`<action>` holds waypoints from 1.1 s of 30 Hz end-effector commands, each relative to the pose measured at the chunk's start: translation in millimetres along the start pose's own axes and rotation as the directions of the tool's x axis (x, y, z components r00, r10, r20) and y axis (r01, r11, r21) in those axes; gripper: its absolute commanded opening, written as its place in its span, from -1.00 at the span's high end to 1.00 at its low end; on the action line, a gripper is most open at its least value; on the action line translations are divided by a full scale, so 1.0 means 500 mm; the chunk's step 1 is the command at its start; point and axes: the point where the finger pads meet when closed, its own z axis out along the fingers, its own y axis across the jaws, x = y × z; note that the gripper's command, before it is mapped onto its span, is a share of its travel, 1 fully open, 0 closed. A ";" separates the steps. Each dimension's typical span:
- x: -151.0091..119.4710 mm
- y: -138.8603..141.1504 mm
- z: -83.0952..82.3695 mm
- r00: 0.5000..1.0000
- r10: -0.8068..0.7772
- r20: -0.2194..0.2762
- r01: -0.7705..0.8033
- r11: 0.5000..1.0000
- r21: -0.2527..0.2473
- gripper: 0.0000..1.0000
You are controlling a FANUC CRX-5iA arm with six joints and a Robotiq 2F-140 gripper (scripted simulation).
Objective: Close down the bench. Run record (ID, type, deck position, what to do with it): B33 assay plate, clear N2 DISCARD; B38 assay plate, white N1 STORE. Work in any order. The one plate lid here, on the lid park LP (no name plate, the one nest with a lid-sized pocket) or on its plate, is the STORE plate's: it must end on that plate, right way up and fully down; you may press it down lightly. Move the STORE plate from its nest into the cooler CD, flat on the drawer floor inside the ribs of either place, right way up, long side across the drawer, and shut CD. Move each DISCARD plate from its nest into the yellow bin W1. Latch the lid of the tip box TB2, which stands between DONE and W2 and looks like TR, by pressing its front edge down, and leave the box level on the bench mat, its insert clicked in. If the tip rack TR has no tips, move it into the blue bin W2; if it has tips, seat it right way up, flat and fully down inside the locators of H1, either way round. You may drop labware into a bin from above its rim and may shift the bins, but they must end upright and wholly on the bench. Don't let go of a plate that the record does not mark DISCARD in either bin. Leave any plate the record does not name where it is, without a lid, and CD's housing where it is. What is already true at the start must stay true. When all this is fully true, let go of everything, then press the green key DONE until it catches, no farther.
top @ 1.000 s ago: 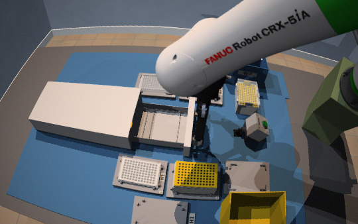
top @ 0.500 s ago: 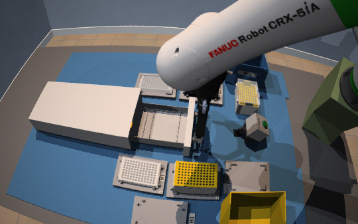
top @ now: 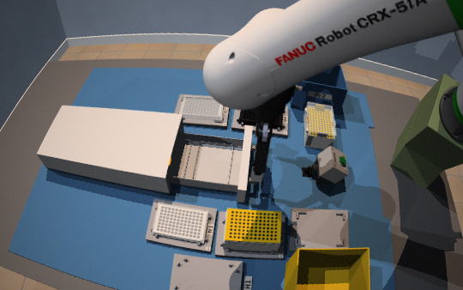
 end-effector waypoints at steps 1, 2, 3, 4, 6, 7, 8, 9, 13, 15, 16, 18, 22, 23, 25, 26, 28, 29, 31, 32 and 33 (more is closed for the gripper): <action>0.000 0.000 -0.009 1.000 0.000 0.000 0.000 1.000 0.000 -0.73; 0.000 0.000 -0.012 1.000 0.000 0.000 0.000 1.000 0.000 -0.73; 0.000 0.000 -0.015 1.000 0.000 0.000 0.000 1.000 0.000 -0.73; 0.000 0.000 -0.017 1.000 0.000 0.000 0.000 1.000 0.000 -0.73; 0.000 0.000 -0.023 1.000 0.000 0.000 0.000 1.000 0.000 -0.73; 0.000 0.000 -0.025 1.000 0.000 0.000 0.000 1.000 0.000 -0.73; 0.000 0.000 -0.028 1.000 0.000 0.000 0.000 1.000 0.000 -0.73; 0.000 0.000 -0.028 1.000 0.000 0.000 0.000 1.000 0.000 -0.73; 0.000 0.000 -0.036 1.000 0.000 0.000 0.000 1.000 0.000 -0.73; 0.000 0.000 -0.041 1.000 0.000 0.000 0.000 1.000 0.000 -0.73; 0.000 0.000 -0.044 1.000 0.000 0.000 0.000 1.000 0.000 -0.73; 0.000 0.000 -0.049 1.000 0.000 0.000 0.000 1.000 0.000 -0.73; 0.000 0.000 -0.060 1.000 0.000 0.000 0.000 1.000 0.000 -0.73; 0.000 0.000 -0.063 1.000 0.000 0.000 0.000 1.000 0.000 -0.73; 0.000 0.000 -0.068 1.000 0.000 0.000 0.000 1.000 0.000 -0.73; 0.000 0.000 -0.068 1.000 0.000 0.000 0.000 1.000 0.000 -0.73; 0.000 0.000 -0.071 1.000 0.000 0.000 0.000 1.000 0.000 -0.73; 0.000 0.000 -0.073 1.000 0.000 0.000 0.000 1.000 0.000 -0.73; 0.000 0.000 -0.079 1.000 0.000 0.000 0.000 1.000 0.000 -0.73; 0.000 0.000 -0.081 1.000 0.000 0.000 0.000 1.000 0.000 -0.73; 0.000 0.000 -0.084 1.000 0.000 0.000 0.000 1.000 0.000 -0.73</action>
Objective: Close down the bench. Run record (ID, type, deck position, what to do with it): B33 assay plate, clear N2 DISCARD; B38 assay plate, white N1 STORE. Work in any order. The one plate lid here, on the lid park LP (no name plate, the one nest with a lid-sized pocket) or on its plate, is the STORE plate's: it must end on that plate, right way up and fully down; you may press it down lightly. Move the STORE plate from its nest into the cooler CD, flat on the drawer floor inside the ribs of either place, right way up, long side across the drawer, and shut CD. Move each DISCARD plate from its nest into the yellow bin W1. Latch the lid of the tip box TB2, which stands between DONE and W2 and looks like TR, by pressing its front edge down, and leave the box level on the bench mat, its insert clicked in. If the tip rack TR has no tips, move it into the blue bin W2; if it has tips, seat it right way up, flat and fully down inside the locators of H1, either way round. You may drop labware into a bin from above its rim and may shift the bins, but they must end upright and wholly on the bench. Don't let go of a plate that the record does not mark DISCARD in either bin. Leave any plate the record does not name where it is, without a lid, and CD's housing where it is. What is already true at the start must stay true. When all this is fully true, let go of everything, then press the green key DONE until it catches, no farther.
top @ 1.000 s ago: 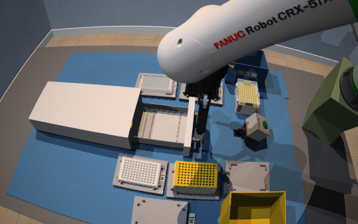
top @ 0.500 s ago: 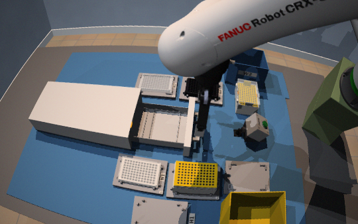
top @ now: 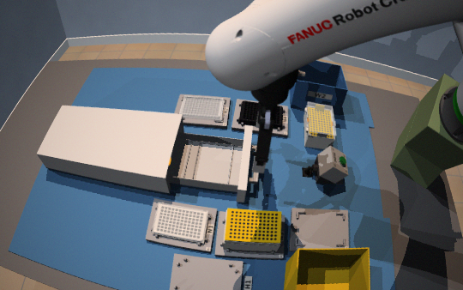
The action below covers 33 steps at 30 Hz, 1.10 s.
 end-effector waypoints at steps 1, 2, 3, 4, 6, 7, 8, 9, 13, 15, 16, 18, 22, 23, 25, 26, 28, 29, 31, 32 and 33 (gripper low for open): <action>0.000 0.000 -0.009 1.000 0.000 0.000 0.000 1.000 0.000 -0.73; 0.000 0.000 -0.012 1.000 0.000 0.000 0.000 1.000 0.000 -0.73; 0.000 0.000 -0.015 1.000 0.000 0.000 0.000 1.000 0.000 -0.73; 0.000 0.000 -0.017 1.000 0.000 0.000 0.000 1.000 0.000 -0.73; 0.000 0.000 -0.023 1.000 0.000 0.000 0.000 1.000 0.000 -0.73; 0.000 0.000 -0.025 1.000 0.000 0.000 0.000 1.000 0.000 -0.73; 0.000 0.000 -0.028 1.000 0.000 0.000 0.000 1.000 0.000 -0.73; 0.000 0.000 -0.031 1.000 0.000 0.000 0.000 1.000 0.000 -0.73; 0.000 0.000 -0.036 1.000 0.000 0.000 0.000 1.000 0.000 -0.73; 0.000 0.000 -0.041 1.000 0.000 0.000 0.000 1.000 0.000 -0.73; 0.000 0.000 -0.044 1.000 0.000 0.000 0.000 1.000 0.000 -0.73; 0.000 0.000 -0.049 1.000 0.000 0.000 0.000 1.000 0.000 -0.73; 0.000 0.000 -0.060 1.000 0.000 0.000 0.000 1.000 0.000 -0.73; 0.000 0.000 -0.063 1.000 0.000 0.000 0.000 1.000 0.000 -0.73; 0.000 0.000 -0.068 1.000 0.000 0.000 0.000 1.000 0.000 -0.73; 0.000 0.000 -0.069 1.000 0.000 0.000 0.000 1.000 0.000 -0.73; 0.000 0.000 -0.069 1.000 0.000 0.000 0.000 1.000 0.000 -0.73; 0.000 0.000 -0.069 1.000 0.000 0.000 0.000 1.000 0.000 -0.73; 0.000 0.000 -0.069 1.000 0.000 0.000 0.000 1.000 0.000 -0.73; 0.000 0.000 -0.069 1.000 0.000 0.000 0.000 1.000 0.000 -0.73; 0.000 0.000 -0.069 1.000 0.000 0.000 0.000 1.000 0.000 -0.73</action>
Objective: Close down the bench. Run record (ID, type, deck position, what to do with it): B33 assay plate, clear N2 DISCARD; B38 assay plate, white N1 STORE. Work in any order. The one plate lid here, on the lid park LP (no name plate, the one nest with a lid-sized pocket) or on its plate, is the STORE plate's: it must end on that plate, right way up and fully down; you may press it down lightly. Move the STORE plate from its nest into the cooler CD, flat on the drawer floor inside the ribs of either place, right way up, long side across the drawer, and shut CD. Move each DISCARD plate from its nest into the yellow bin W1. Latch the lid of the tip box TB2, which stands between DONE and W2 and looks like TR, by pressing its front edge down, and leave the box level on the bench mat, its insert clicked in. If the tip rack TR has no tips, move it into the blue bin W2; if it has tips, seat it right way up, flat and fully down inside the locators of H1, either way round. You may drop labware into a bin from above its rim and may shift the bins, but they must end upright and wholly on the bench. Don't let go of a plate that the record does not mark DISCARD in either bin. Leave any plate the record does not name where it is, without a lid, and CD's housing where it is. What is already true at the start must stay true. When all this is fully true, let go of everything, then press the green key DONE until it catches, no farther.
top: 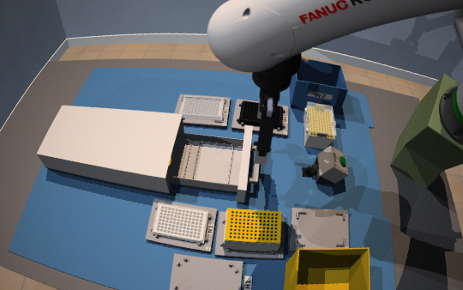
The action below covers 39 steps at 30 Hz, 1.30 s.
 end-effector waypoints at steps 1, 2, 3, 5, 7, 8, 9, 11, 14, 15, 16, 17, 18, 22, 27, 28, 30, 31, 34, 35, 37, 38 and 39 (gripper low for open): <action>0.000 0.000 0.000 1.000 0.000 0.000 0.000 1.000 0.000 -0.73; 0.006 -0.006 -0.001 1.000 0.006 0.000 -0.006 1.000 0.000 -0.33; 0.011 -0.012 -0.001 1.000 0.006 0.000 -0.006 1.000 0.000 -0.33; 0.022 -0.024 -0.001 1.000 0.006 0.000 -0.006 1.000 0.000 -0.33; 0.032 -0.035 -0.002 1.000 0.006 0.000 -0.006 1.000 0.000 -0.33; 0.038 -0.041 -0.002 1.000 0.006 0.000 -0.006 1.000 0.000 -0.33; 0.043 -0.047 -0.003 1.000 0.006 0.000 -0.006 1.000 0.000 -0.33; 0.048 -0.053 -0.003 1.000 0.006 0.000 -0.006 1.000 0.000 -0.33; 0.059 -0.065 -0.003 1.000 0.006 0.000 -0.006 1.000 0.000 -0.33; 0.064 -0.071 -0.004 1.000 0.006 0.000 -0.006 1.000 0.000 -0.33; 0.070 -0.077 -0.004 1.000 0.006 0.000 -0.006 1.000 0.000 -0.33; 0.075 -0.083 -0.004 1.000 0.006 0.000 -0.006 1.000 0.000 -0.33; 0.080 -0.089 -0.004 1.000 0.006 0.000 -0.006 1.000 0.000 -0.33; 0.102 -0.113 -0.006 1.000 0.006 0.000 -0.006 1.000 0.000 -0.33; 0.128 -0.143 -0.007 1.000 0.006 0.000 -0.006 1.000 0.000 -0.33; 0.128 -0.143 -0.007 1.000 0.006 0.000 -0.006 1.000 0.000 -0.33; 0.134 -0.149 -0.007 1.000 0.006 0.000 -0.006 1.000 0.000 -0.33; 0.139 -0.155 -0.007 1.000 0.006 0.000 -0.006 1.000 0.000 -0.33; 0.155 -0.172 -0.008 1.000 0.006 0.000 -0.006 1.000 0.000 -0.33; 0.160 -0.178 -0.009 1.000 0.006 0.000 -0.006 1.000 0.000 -0.33; 0.171 -0.190 -0.009 1.000 0.006 0.000 -0.006 1.000 0.000 -0.33; 0.176 -0.196 -0.009 1.000 0.006 0.000 -0.006 1.000 0.000 -0.33; 0.182 -0.202 -0.010 1.000 0.006 0.000 -0.006 1.000 0.000 -0.33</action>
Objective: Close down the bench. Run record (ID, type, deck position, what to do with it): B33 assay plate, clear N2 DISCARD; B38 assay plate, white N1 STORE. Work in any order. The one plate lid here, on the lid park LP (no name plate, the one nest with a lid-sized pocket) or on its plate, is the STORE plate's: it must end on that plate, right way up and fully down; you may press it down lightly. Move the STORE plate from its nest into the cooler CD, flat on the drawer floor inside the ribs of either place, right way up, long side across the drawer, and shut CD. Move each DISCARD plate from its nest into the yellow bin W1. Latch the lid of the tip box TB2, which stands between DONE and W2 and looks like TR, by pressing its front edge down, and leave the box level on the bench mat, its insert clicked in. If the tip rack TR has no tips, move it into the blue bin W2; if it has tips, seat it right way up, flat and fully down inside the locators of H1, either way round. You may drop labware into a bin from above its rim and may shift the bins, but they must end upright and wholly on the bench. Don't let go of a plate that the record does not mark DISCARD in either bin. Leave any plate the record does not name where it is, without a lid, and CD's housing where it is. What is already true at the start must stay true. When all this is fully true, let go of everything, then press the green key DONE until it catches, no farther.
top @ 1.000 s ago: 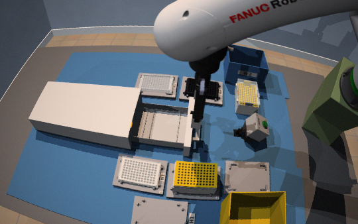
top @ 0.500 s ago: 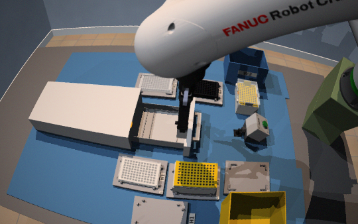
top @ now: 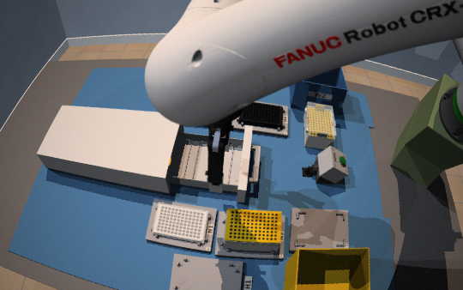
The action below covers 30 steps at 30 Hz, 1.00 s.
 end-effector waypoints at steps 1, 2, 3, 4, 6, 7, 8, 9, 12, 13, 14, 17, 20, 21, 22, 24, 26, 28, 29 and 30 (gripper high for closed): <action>0.020 -0.022 -0.001 1.000 0.000 0.000 0.000 1.000 -0.001 -0.33; 0.026 -0.028 -0.001 1.000 0.000 0.000 0.000 1.000 -0.001 -0.33; 0.031 -0.034 -0.002 1.000 0.000 0.000 0.000 1.000 -0.001 -0.33; 0.036 -0.040 -0.002 1.000 0.000 0.000 0.000 1.000 -0.001 -0.33; 0.042 -0.046 -0.002 1.000 0.000 0.000 0.000 1.000 -0.001 -0.33; 0.042 -0.046 -0.002 1.000 0.000 0.000 0.000 1.000 -0.001 -0.33; 0.047 -0.052 -0.002 1.000 0.000 0.000 0.000 1.000 -0.001 -0.33; 0.052 -0.058 -0.003 1.000 0.000 0.000 0.000 1.000 -0.001 -0.33; 0.068 -0.076 -0.004 1.000 0.000 0.000 0.000 1.000 -0.001 -0.33; 0.073 -0.082 -0.004 1.000 0.000 0.000 0.000 1.000 -0.001 -0.33; 0.079 -0.088 -0.004 1.000 0.000 0.000 0.000 1.000 -0.001 -0.33; 0.095 -0.106 -0.005 1.000 0.000 0.000 0.000 1.000 -0.001 -0.33; 0.111 -0.124 -0.006 1.000 0.000 0.000 0.000 1.000 -0.001 -0.33; 0.116 -0.130 -0.006 1.000 0.000 0.000 0.000 1.000 -0.001 -0.33; 0.121 -0.136 -0.006 1.000 0.000 0.000 0.000 1.000 -0.001 -0.33; 0.121 -0.136 -0.006 1.000 0.000 0.000 0.000 1.000 -0.001 -0.33; 0.132 -0.148 -0.007 1.000 0.000 0.000 0.000 1.000 -0.001 -0.33; 0.142 -0.159 -0.007 1.000 0.000 0.000 0.000 1.000 -0.001 -0.33; 0.148 -0.165 -0.008 1.000 0.000 0.000 0.000 1.000 -0.001 -0.33; 0.153 -0.171 -0.008 1.000 0.000 0.000 0.000 1.000 -0.001 -0.33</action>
